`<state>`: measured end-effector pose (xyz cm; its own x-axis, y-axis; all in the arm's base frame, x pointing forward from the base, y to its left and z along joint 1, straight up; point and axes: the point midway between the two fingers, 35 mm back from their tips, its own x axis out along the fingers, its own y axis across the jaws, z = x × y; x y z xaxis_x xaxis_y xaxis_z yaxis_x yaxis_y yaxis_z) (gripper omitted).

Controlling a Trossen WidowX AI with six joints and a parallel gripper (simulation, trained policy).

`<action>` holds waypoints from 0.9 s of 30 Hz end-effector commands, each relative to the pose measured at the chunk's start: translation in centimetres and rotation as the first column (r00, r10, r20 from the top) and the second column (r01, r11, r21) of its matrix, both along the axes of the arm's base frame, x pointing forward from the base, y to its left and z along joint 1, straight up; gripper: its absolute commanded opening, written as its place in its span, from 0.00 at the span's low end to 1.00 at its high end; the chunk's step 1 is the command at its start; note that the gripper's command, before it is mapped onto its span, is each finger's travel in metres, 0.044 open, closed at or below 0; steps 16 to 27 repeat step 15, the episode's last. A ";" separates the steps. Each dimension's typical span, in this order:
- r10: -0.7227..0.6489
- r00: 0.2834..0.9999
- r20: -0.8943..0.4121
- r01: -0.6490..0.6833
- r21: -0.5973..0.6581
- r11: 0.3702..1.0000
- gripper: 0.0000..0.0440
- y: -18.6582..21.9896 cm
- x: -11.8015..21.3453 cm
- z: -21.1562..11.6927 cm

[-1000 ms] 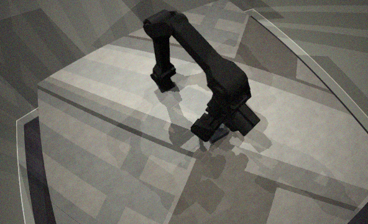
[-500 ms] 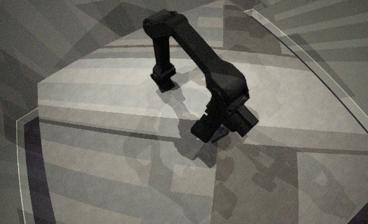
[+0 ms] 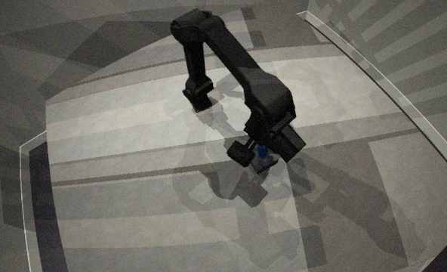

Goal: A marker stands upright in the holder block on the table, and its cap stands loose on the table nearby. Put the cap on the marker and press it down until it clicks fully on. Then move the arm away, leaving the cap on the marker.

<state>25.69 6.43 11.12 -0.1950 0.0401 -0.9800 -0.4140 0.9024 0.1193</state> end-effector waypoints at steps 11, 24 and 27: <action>0.004 0.992 0.127 -0.012 0.060 0.998 1.00 0.6 1.2 3.0; 0.014 0.987 0.160 -0.026 0.073 0.997 1.00 0.6 1.5 3.9; 0.014 0.987 0.160 -0.026 0.073 0.997 1.00 0.6 1.5 3.9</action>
